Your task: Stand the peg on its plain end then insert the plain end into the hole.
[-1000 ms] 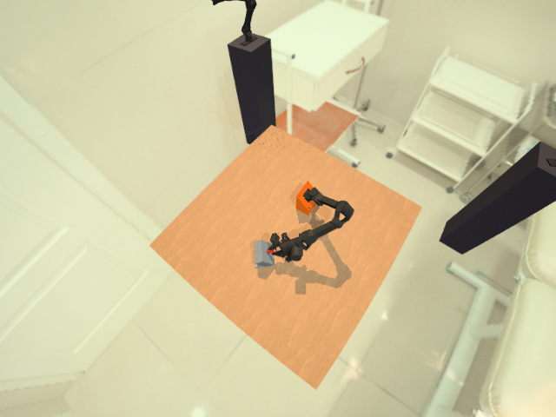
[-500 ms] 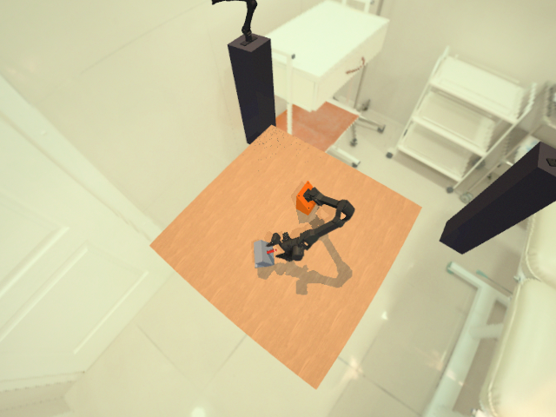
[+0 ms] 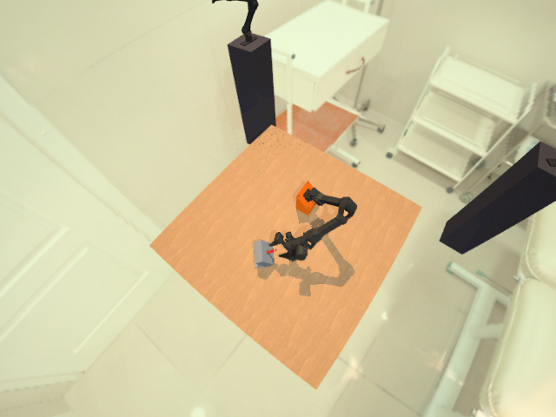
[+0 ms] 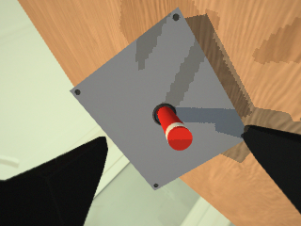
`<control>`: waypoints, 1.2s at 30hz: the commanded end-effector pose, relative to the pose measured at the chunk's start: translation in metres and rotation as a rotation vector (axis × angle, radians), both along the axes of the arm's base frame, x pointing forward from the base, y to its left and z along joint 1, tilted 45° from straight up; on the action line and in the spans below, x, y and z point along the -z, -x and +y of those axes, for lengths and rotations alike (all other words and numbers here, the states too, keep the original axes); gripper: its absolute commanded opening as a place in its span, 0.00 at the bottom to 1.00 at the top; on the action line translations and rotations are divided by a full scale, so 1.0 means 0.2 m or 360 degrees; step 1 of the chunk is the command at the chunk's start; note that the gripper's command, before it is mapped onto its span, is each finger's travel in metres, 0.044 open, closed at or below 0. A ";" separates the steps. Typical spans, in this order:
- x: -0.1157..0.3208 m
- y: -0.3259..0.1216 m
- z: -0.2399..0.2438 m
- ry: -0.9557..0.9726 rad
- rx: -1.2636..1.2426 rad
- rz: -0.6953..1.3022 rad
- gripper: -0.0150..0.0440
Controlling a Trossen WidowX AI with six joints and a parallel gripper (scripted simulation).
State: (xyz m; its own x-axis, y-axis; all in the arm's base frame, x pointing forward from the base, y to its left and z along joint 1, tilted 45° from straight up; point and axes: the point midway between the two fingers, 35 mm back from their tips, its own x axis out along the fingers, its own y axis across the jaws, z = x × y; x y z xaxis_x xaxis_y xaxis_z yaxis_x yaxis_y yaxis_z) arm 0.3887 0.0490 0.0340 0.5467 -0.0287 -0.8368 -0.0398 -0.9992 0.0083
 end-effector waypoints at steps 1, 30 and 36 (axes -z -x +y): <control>-0.03 0.01 0.00 0.0005 0.0010 -0.0012 1.00; -0.20 0.11 0.01 0.0006 0.0008 -0.0012 1.00; -0.23 0.14 0.02 0.0006 0.0008 -0.0012 1.00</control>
State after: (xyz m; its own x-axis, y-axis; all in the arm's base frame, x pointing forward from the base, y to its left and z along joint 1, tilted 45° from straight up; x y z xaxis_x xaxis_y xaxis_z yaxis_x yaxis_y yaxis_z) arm 0.3630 0.0535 0.0756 0.5467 -0.0289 -0.8368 -0.0383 -0.9992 0.0095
